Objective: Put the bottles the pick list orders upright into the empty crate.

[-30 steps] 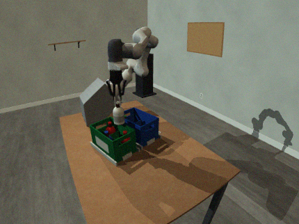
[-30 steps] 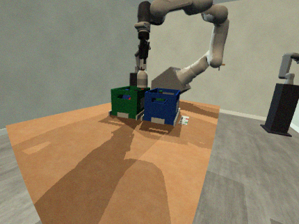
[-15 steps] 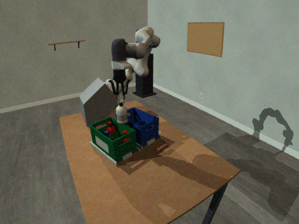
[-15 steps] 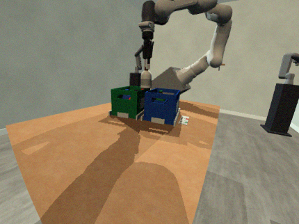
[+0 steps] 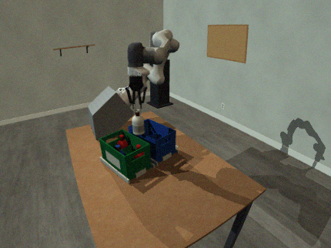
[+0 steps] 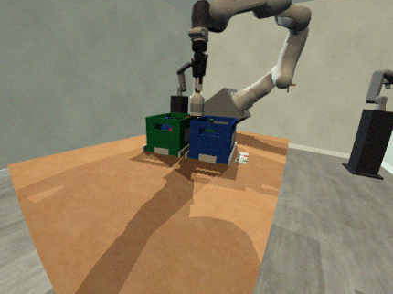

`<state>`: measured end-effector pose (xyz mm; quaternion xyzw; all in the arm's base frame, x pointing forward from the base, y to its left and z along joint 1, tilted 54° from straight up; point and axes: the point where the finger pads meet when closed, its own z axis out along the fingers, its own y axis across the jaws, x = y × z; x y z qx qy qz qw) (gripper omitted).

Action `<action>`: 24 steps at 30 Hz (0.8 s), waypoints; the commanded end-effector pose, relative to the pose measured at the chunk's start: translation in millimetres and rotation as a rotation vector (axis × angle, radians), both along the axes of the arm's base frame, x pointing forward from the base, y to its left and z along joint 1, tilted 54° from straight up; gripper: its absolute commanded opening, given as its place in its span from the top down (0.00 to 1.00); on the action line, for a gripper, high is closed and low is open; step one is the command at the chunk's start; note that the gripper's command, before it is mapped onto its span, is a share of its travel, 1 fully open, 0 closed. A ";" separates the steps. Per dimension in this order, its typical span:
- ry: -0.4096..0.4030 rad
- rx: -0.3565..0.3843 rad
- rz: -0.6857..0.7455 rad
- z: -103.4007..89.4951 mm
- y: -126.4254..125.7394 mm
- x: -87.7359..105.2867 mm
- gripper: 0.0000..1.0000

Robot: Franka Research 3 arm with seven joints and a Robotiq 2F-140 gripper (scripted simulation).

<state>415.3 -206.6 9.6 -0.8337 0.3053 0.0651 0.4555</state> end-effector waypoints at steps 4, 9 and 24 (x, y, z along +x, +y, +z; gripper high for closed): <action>-0.008 -0.013 -0.013 8.4 -2.0 0.3 1.00; -0.008 -0.013 -0.013 16.1 4.2 -1.5 1.00; -0.008 -0.013 -0.013 36.1 20.1 -6.0 1.00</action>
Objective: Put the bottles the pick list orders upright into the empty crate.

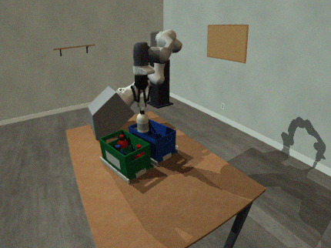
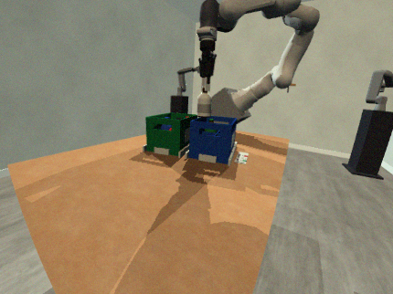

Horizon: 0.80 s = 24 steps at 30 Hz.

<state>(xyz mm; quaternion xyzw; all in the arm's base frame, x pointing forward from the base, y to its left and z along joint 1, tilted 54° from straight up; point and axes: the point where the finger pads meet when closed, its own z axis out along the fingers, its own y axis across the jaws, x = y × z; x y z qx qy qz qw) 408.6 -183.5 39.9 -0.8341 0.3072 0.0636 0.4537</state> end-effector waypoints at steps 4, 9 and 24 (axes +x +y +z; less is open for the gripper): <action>-0.008 -0.008 -0.009 12.0 1.8 -0.6 1.00; -0.008 -0.008 -0.009 21.2 9.1 -2.5 1.00; -0.008 -0.008 -0.009 24.6 11.7 -3.0 1.00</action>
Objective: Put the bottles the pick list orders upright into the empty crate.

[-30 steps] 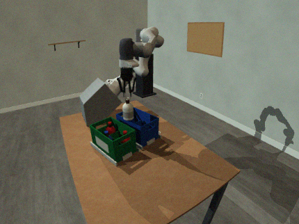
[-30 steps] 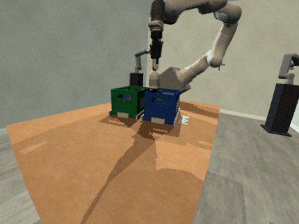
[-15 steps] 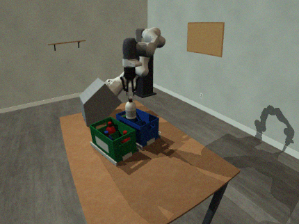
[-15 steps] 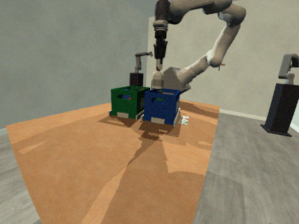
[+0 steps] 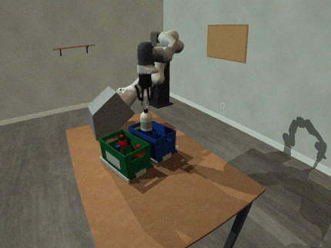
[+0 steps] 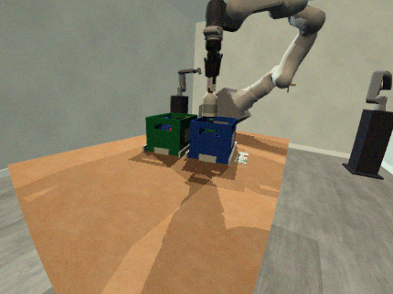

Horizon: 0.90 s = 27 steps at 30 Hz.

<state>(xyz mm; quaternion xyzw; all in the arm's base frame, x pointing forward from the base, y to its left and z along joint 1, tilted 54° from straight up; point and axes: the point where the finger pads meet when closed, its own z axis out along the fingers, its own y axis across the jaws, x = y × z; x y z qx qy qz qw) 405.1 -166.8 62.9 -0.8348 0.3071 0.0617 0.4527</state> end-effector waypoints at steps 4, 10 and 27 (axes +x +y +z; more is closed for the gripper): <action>-0.005 -0.005 -0.008 1.4 -5.1 0.5 1.00; -0.005 -0.005 -0.008 0.8 -5.6 0.7 1.00; -0.005 -0.005 -0.008 -0.6 -6.7 0.8 1.00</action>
